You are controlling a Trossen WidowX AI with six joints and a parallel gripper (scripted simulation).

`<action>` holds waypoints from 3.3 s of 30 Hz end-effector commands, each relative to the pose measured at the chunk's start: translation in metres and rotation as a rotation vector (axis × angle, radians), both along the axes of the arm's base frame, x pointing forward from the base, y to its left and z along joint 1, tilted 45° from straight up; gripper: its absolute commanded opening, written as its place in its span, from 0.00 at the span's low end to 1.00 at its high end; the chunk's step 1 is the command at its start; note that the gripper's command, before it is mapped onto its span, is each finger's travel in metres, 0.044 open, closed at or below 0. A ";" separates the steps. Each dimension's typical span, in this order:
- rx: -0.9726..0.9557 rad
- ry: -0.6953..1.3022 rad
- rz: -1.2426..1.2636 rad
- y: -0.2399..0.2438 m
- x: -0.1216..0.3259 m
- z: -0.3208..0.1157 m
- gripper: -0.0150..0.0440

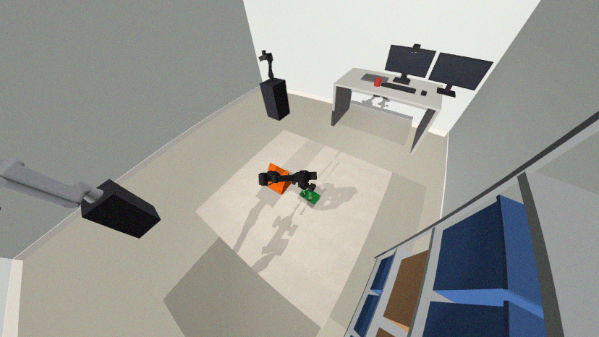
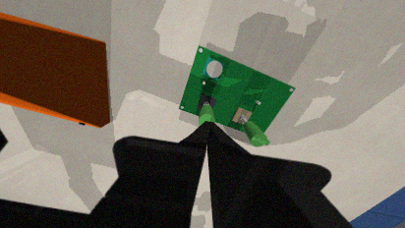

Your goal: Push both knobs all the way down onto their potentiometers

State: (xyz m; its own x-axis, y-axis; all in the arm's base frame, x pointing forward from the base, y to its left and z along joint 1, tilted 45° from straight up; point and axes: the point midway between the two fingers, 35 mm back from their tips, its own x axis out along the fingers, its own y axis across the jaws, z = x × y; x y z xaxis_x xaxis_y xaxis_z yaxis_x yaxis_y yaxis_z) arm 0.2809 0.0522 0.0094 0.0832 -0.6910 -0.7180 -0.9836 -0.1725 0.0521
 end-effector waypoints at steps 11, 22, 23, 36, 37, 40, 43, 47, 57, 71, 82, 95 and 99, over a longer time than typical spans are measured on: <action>-0.007 0.008 0.003 -0.002 -0.001 -0.002 0.25; -0.007 0.008 0.003 -0.004 -0.001 -0.004 0.25; -0.007 0.008 0.003 -0.005 -0.001 -0.005 0.25; -0.007 0.008 0.003 -0.007 -0.001 -0.007 0.25; -0.007 0.008 0.003 -0.007 -0.001 -0.007 0.25; -0.007 0.008 0.003 -0.006 -0.001 -0.006 0.25; -0.007 0.008 0.003 -0.005 -0.001 -0.005 0.25; -0.007 0.008 0.003 -0.005 -0.001 -0.005 0.25; -0.008 0.008 0.003 -0.008 -0.001 -0.008 0.25; -0.008 0.008 0.003 -0.012 0.000 -0.013 0.25; -0.008 0.008 0.003 -0.015 0.000 -0.015 0.25; -0.008 0.008 0.003 -0.020 0.001 -0.020 0.25; -0.008 0.008 0.003 -0.021 0.001 -0.021 0.25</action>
